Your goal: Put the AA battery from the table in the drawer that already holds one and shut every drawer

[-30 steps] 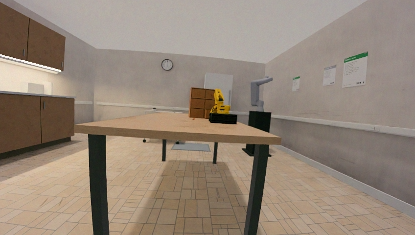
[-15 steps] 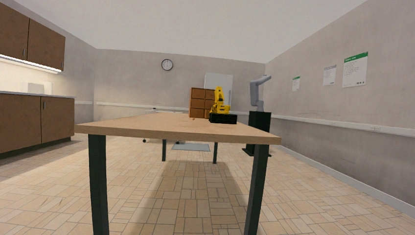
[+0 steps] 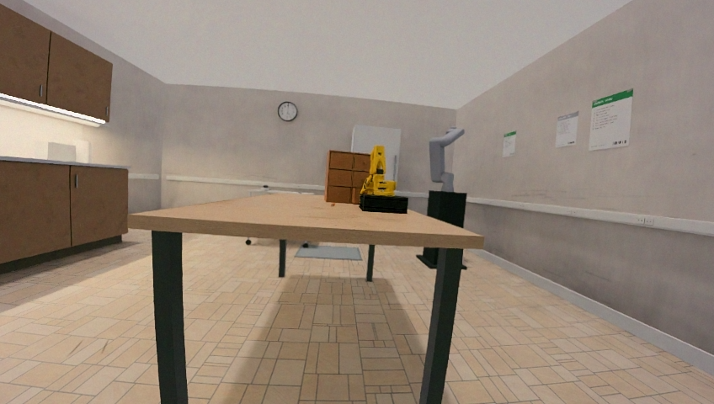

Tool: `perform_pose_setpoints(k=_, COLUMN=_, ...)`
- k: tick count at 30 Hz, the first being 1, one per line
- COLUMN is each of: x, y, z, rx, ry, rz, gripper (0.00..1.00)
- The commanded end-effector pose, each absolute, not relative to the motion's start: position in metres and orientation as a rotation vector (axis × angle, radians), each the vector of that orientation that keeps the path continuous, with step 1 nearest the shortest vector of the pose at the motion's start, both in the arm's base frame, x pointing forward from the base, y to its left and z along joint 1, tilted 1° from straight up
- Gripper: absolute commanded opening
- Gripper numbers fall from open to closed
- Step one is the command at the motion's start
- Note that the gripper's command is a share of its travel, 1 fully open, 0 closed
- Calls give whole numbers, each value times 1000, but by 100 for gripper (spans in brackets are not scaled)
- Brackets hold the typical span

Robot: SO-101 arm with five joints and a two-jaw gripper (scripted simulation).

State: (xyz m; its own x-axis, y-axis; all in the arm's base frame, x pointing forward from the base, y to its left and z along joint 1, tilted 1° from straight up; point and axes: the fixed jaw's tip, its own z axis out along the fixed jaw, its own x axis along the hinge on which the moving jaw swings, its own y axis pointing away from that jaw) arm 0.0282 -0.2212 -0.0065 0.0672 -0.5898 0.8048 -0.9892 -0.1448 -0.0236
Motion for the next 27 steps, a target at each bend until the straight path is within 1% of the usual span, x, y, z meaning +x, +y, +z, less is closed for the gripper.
perform_pose_setpoints(k=1, x=31, y=-228, z=1, rx=1798, ry=-1579, rz=937, gripper=21)
perform_pose_setpoints(k=27, x=31, y=-220, z=23, rx=1897, ry=-1664, rz=823, gripper=21)
